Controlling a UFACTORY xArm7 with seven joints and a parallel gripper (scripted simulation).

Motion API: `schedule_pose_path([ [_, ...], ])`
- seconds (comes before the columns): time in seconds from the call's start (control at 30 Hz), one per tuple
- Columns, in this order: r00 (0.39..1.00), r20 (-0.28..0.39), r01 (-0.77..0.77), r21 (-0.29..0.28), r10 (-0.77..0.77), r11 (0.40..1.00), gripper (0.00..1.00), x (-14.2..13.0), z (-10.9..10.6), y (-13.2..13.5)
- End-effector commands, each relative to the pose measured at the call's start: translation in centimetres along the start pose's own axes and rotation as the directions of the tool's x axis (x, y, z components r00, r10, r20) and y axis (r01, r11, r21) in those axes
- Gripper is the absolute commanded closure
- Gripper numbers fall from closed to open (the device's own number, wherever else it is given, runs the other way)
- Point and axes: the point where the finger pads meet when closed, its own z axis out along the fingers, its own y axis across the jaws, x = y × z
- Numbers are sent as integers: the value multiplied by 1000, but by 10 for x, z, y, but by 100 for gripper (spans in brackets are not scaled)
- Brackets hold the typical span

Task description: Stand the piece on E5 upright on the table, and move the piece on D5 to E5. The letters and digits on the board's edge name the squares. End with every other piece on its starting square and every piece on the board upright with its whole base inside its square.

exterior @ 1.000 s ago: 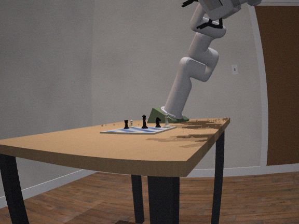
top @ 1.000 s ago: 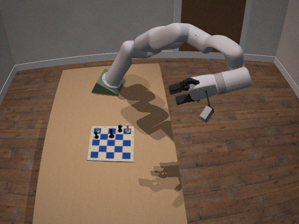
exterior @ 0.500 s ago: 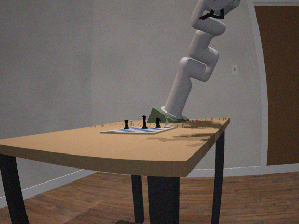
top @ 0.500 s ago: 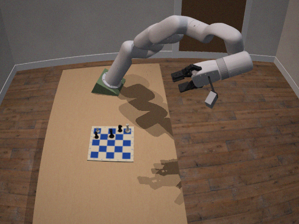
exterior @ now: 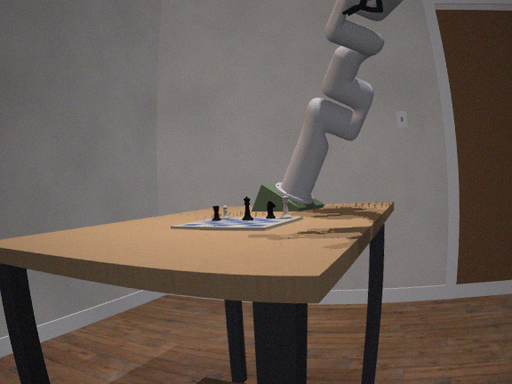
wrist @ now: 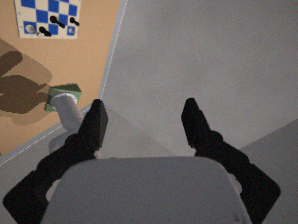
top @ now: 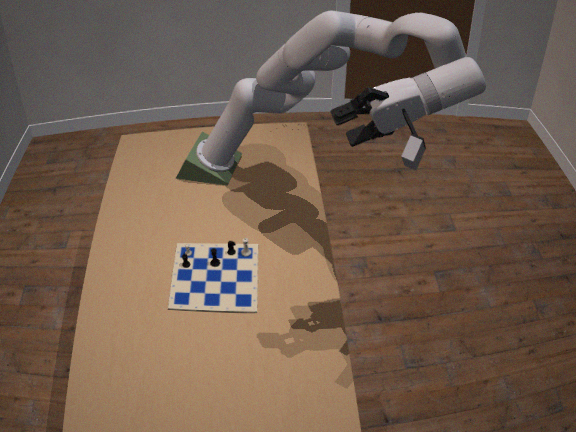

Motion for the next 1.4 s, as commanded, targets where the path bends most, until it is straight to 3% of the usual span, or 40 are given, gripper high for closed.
schedule_pose_path([
  [0.0, 1000, -15, 13, 7, -13, 1000, 0, -7, -4, 5],
  [0.27, 1000, -15, 13, 7, -13, 1000, 0, -7, -4, 5],
  [0.33, 994, -95, 56, 51, -51, 997, 0, -49, -20, 33],
  [0.83, 994, -95, 56, 51, -51, 997, 0, -49, -20, 33],
  [0.9, 976, -196, 115, 105, -93, 988, 0, -96, -26, 66],
  [1.37, 976, -196, 115, 105, -93, 988, 0, -96, -26, 66],
])
